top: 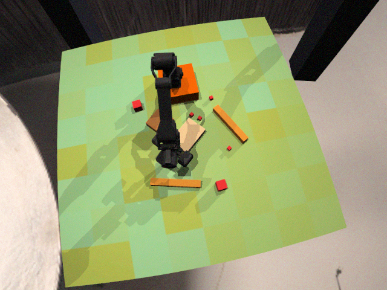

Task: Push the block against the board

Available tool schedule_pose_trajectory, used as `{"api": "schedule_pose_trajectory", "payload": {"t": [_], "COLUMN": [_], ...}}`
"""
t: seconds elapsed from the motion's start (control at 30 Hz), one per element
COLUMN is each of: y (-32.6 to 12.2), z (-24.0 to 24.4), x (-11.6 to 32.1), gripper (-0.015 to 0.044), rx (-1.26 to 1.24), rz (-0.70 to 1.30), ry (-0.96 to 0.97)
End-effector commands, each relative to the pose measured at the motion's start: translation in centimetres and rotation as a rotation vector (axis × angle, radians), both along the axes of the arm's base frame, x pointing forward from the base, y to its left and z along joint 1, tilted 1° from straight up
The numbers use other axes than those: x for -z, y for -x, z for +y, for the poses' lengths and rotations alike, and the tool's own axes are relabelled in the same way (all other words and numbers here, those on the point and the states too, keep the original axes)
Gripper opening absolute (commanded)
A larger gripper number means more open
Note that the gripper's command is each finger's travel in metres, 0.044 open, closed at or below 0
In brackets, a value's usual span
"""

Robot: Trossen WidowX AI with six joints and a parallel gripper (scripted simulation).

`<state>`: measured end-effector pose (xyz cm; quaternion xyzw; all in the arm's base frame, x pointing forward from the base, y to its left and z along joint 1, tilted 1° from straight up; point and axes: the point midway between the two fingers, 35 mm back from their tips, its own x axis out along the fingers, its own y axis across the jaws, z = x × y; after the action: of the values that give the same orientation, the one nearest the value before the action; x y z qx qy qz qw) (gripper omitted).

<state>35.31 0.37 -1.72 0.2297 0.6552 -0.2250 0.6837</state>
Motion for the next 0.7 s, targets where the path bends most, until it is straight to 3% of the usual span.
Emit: {"api": "schedule_pose_trajectory", "payload": {"t": [0.0,0.37,0.53,0.67], "y": [-0.6,-2.0,-1.4,-1.4], "z": [-0.3,-1.4,-1.2,-1.2], "x": [0.0,-0.1,-5.2,-5.5], "gripper": [0.0,0.0,0.0,0.0], "rx": [-0.004,-0.004,-0.004,-0.004], "rz": [0.0,-0.001,-0.001,-0.001], "ry": [-0.003,-0.003,-0.003,-0.003]}}
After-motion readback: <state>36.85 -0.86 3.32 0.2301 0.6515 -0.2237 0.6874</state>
